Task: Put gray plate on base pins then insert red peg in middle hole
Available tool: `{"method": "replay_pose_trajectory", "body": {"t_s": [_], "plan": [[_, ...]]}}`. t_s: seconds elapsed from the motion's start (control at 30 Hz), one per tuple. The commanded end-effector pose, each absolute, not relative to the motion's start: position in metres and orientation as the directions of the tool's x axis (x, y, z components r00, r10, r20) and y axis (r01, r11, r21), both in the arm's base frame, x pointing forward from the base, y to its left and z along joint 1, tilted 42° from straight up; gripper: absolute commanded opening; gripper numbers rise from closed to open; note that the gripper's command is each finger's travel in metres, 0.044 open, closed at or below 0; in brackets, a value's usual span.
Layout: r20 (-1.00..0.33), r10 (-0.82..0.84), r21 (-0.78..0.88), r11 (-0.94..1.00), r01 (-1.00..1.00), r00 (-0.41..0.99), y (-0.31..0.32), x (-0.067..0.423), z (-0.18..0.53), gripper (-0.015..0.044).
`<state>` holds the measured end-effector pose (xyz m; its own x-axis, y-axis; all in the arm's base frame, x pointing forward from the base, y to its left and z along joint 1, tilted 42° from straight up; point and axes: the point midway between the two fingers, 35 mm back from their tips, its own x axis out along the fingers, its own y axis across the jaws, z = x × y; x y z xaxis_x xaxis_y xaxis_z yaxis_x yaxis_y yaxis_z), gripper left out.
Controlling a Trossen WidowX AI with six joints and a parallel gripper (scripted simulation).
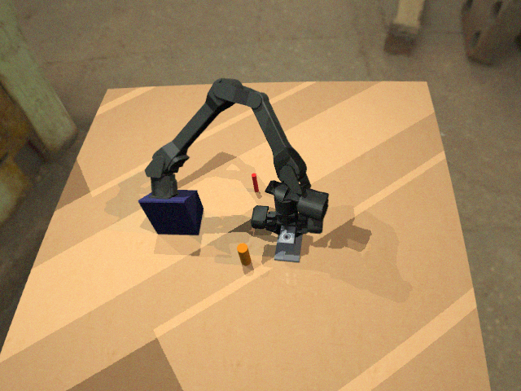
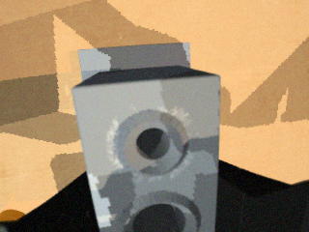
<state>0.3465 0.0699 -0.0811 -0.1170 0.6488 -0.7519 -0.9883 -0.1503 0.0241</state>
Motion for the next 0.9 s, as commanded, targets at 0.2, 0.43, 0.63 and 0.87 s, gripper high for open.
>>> {"method": "replay_pose_trajectory", "body": {"t_s": [0.2, 0.43, 0.63, 0.87], "plan": [[-0.750, 0.651, 0.030, -0.144, -0.989, -0.118, 0.077, 0.344, -0.091, 0.0000], [-0.749, 0.651, 0.030, -0.144, -0.989, -0.118, 0.084, 0.342, -0.099, 0.0000], [-0.752, 0.649, 0.026, -0.147, -0.989, -0.117, 0.084, 0.344, -0.097, 0.0000], [-0.752, 0.649, 0.026, -0.147, -0.989, -0.117, 0.084, 0.344, -0.097, 0.0079]]}}
